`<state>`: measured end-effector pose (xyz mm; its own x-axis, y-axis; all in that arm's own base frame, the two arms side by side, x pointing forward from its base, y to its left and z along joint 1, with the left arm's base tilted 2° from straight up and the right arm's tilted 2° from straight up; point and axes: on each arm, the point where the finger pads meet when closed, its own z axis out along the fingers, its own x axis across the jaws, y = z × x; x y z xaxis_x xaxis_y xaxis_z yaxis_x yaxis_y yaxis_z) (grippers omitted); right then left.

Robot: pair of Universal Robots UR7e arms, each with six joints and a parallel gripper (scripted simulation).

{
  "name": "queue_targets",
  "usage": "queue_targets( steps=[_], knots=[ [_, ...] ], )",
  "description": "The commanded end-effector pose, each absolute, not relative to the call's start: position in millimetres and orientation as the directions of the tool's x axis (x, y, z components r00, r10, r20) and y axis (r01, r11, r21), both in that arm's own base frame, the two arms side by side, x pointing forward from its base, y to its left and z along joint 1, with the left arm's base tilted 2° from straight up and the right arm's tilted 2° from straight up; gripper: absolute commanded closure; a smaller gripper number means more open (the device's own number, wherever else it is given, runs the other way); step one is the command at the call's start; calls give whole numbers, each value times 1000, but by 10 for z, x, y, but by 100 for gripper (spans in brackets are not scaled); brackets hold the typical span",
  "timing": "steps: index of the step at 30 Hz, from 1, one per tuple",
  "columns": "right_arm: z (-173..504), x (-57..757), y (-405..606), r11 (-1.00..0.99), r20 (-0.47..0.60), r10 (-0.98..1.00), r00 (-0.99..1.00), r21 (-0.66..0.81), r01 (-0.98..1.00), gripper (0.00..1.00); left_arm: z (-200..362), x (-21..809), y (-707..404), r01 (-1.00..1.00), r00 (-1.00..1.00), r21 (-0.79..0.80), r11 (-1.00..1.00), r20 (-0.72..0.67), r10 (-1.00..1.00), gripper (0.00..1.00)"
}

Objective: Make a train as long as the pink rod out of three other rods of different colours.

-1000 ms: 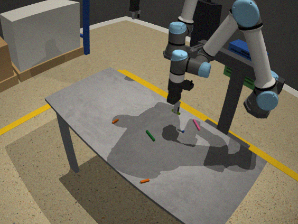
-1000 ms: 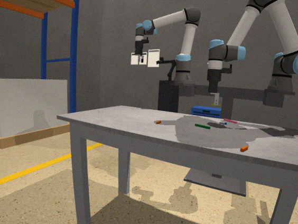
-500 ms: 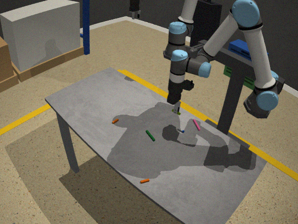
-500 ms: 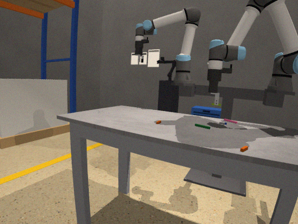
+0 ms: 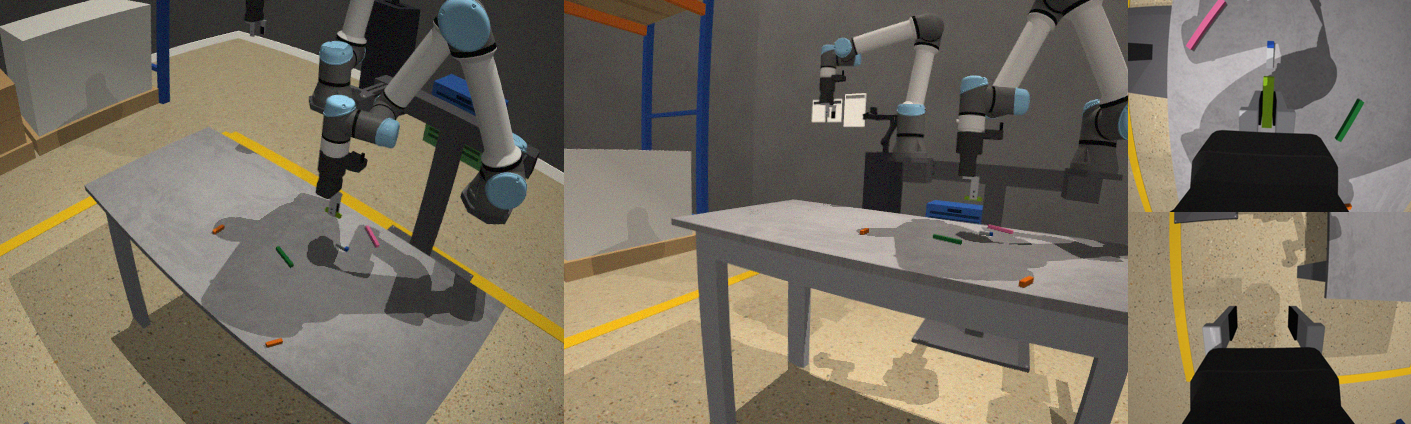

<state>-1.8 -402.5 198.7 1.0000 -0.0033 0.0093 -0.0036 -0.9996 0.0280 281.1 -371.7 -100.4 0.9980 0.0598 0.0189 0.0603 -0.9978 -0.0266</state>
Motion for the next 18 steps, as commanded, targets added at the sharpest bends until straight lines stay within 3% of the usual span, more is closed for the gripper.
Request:
queue_targets(
  steps=[1,18],
  knots=[
    [1992,-17,-4031,-1000,10,-3,1000,30,-4,0,-1045,2814,-3723,60,998,-24,-998,20,60,76],
    [1992,-17,-4031,-1000,10,-3,1000,30,-4,0,-1638,2828,-3709,60,998,-24,-998,20,60,76]
  ],
)
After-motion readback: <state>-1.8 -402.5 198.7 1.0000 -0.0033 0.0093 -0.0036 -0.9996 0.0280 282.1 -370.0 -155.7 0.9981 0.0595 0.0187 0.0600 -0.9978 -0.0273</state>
